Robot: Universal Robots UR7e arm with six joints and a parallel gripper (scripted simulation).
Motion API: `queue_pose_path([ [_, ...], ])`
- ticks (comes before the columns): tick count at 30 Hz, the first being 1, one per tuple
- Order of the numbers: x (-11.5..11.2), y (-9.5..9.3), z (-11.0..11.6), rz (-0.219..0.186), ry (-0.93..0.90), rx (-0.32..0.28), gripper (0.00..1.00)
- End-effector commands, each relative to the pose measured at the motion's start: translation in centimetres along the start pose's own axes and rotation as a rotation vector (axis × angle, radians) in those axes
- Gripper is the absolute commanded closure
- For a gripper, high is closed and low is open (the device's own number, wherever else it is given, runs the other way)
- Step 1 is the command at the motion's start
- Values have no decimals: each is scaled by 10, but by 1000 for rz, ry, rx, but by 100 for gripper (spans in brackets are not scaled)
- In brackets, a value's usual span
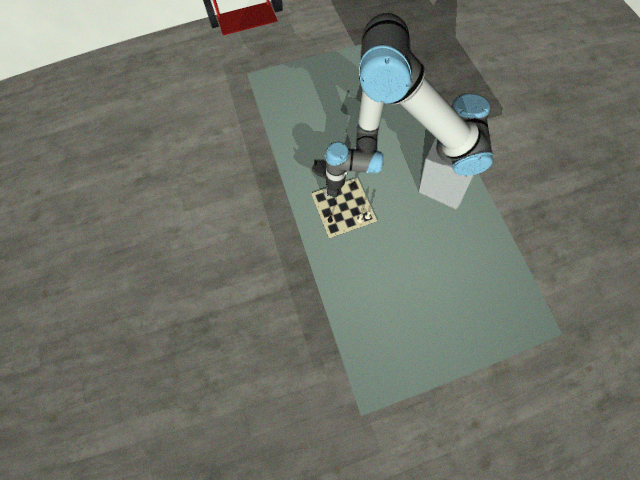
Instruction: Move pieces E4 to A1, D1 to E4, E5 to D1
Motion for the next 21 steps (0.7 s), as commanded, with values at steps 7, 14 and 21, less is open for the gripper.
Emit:
queue_pose_path([
  [7,0,0,0,-1,0,1,100],
  [14,0,0,0,-1,0,1,85],
  [21,0,0,0,-1,0,1,56],
])
Point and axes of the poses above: the point where the finger pads meet when closed, its own y axis back along the fingers, its own x axis across the jaws, z = x × y, the point moved 10 cm from there along y, back along the fingers, and after that the axes turned 11 degrees about -y, right-handed, at the moved point
